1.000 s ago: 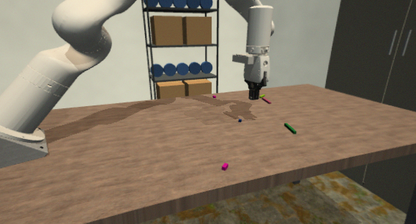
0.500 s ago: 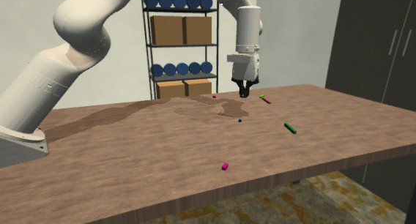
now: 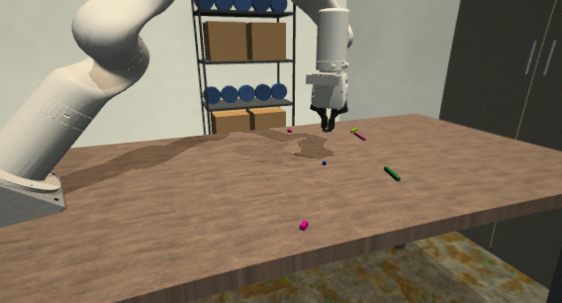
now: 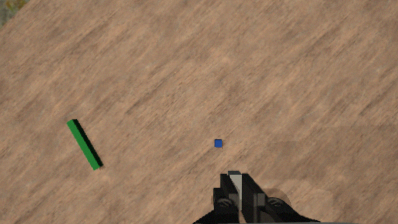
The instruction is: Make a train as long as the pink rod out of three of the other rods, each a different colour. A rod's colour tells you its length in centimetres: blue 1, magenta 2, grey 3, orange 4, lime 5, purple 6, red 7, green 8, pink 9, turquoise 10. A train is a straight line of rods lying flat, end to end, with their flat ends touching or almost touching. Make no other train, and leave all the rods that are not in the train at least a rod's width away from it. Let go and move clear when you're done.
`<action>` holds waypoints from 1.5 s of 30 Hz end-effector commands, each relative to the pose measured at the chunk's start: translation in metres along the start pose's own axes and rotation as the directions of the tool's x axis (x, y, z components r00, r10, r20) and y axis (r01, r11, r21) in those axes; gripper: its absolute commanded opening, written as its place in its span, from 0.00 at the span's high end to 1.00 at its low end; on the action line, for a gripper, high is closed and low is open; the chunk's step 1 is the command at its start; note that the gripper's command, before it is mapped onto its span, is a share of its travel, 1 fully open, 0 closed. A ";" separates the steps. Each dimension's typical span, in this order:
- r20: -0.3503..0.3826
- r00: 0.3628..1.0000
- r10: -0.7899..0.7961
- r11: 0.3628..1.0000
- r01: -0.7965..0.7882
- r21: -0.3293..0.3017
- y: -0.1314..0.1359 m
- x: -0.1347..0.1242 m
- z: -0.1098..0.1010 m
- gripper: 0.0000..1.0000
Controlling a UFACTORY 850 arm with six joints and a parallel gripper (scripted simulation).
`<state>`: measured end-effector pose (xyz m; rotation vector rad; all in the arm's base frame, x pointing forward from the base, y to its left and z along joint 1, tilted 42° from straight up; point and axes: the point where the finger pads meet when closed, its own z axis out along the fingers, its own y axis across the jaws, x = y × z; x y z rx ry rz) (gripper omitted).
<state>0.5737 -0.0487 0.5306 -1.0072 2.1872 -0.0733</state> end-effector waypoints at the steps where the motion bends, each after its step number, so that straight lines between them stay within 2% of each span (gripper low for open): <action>1: 0.001 1.000 -0.001 1.000 0.001 0.002 -0.001 -0.001 -0.001 0.96; 8: 0.001 1.000 -0.001 1.000 0.001 0.002 -0.001 -0.001 0.000 0.96; 13: 0.002 1.000 -0.002 1.000 0.002 0.001 0.000 -0.001 0.008 0.96; 34: 0.002 1.000 -0.002 1.000 0.002 0.001 0.000 0.000 0.081 0.96; 45: 0.002 1.000 -0.002 1.000 0.002 0.001 0.000 0.000 0.088 0.96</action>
